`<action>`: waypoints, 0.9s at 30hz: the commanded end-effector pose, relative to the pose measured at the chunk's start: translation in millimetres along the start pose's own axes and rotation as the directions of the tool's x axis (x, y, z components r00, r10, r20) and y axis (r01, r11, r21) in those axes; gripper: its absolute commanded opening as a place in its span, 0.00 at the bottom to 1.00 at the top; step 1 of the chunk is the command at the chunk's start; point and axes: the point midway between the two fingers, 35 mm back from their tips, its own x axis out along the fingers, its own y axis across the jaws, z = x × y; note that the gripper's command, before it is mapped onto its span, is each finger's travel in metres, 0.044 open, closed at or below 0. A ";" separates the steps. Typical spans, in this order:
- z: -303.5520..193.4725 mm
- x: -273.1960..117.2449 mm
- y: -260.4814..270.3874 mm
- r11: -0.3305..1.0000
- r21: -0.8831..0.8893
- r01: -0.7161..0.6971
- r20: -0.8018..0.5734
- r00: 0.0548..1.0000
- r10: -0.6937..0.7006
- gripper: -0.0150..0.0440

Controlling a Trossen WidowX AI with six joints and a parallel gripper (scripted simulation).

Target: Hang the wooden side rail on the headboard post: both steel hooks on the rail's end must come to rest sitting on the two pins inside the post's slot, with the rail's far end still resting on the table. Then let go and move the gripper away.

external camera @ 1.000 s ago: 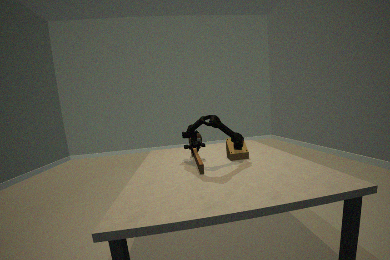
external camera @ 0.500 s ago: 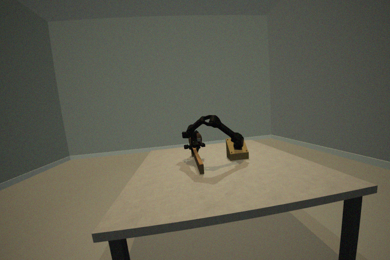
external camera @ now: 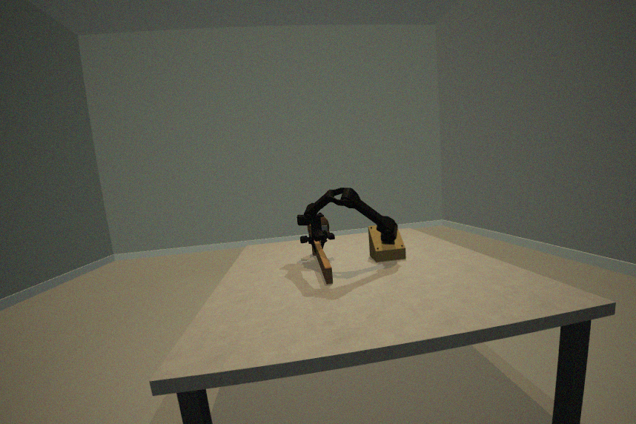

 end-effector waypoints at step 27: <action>-3.3 0.2 -2.3 1.000 -0.006 0.009 -0.008 1.000 -0.009 0.25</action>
